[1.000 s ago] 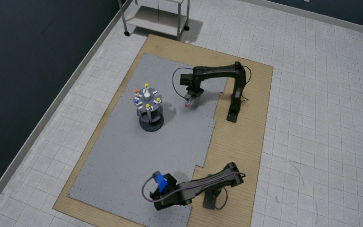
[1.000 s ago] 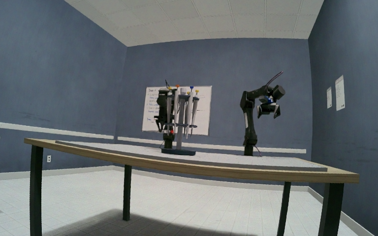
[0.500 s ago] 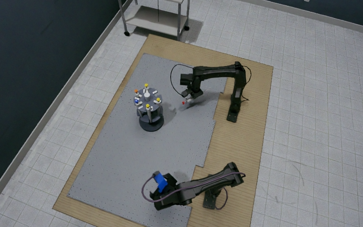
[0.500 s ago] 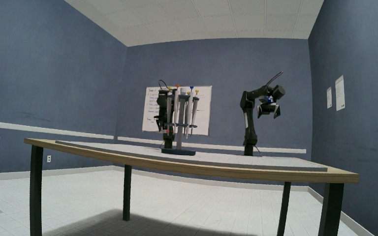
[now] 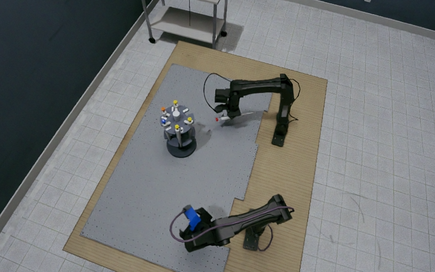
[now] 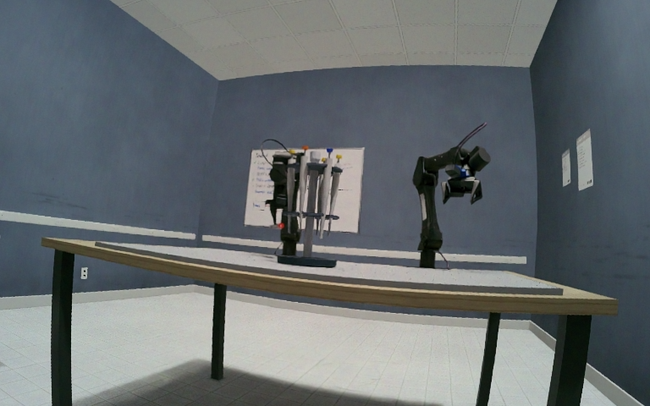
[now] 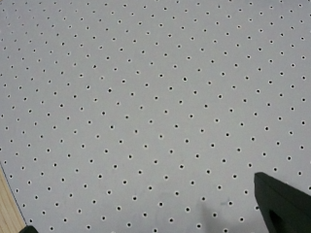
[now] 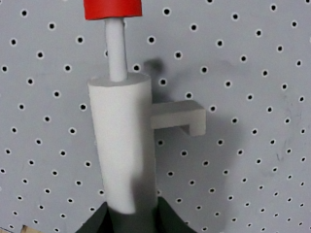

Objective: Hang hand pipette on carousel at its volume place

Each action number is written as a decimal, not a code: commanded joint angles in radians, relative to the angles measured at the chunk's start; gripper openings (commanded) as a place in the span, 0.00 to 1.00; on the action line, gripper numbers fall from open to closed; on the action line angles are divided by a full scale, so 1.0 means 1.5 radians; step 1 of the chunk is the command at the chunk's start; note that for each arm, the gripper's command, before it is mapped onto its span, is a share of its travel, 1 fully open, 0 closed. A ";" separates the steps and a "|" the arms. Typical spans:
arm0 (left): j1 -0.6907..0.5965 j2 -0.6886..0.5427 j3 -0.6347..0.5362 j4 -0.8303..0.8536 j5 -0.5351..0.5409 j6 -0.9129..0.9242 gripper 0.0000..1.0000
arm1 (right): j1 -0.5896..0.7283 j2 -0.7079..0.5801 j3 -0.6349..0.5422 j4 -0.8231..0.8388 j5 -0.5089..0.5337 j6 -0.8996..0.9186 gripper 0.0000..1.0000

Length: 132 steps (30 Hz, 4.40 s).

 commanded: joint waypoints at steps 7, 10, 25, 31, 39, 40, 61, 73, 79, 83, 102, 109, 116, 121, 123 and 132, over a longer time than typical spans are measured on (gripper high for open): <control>0.004 -0.003 0.009 0.009 0.013 0.006 1.00 | 0.021 0.064 0.092 -0.018 0.000 0.039 0.12; 0.004 -0.003 0.009 0.009 0.013 0.006 1.00 | 0.026 0.089 0.124 -0.025 0.000 0.044 0.12; 0.004 -0.003 0.009 0.009 0.013 0.006 1.00 | 0.044 0.205 0.285 -0.068 0.000 0.062 0.12; 0.004 -0.003 0.009 0.009 0.013 0.006 1.00 | 0.030 0.162 0.248 0.003 -0.021 0.055 0.12; 0.004 -0.003 0.009 0.009 0.013 0.006 1.00 | 0.029 0.092 0.172 0.108 -0.045 0.055 0.12; 0.004 -0.003 0.009 0.009 0.013 0.006 1.00 | 0.030 0.091 0.170 0.111 -0.045 0.055 0.12; 0.004 -0.003 0.009 0.009 0.013 0.006 1.00 | 0.006 -0.062 -0.033 0.375 -0.102 0.064 0.12; 0.004 -0.003 0.009 0.009 0.013 0.006 1.00 | 0.006 -0.113 -0.149 0.546 -0.135 0.079 0.12; 0.004 -0.003 0.009 0.009 0.013 0.006 1.00 | -0.008 -0.163 -0.201 0.635 -0.151 0.087 0.12; 0.004 -0.003 0.009 0.009 0.013 0.006 1.00 | -0.015 -0.199 -0.270 0.755 -0.173 0.101 0.12; 0.004 -0.003 0.009 0.009 0.013 0.006 1.00 | -0.019 -0.200 -0.376 0.996 -0.195 0.141 0.12; 0.004 -0.003 0.009 0.009 0.013 0.006 1.00 | -0.009 -0.201 -0.383 1.079 -0.197 0.156 0.12; 0.004 -0.003 0.009 0.009 0.013 0.006 1.00 | -0.007 -0.179 -0.428 1.157 -0.199 0.170 0.12; 0.004 -0.003 0.009 0.009 0.013 0.006 1.00 | -0.004 -0.164 -0.460 1.273 -0.203 0.190 0.12; 0.004 -0.003 0.009 0.009 0.013 0.006 1.00 | -0.003 -0.151 -0.477 1.346 -0.198 0.202 0.12; 0.004 -0.003 0.009 0.009 0.013 0.006 1.00 | -0.004 -0.135 -0.457 1.398 -0.193 0.210 0.12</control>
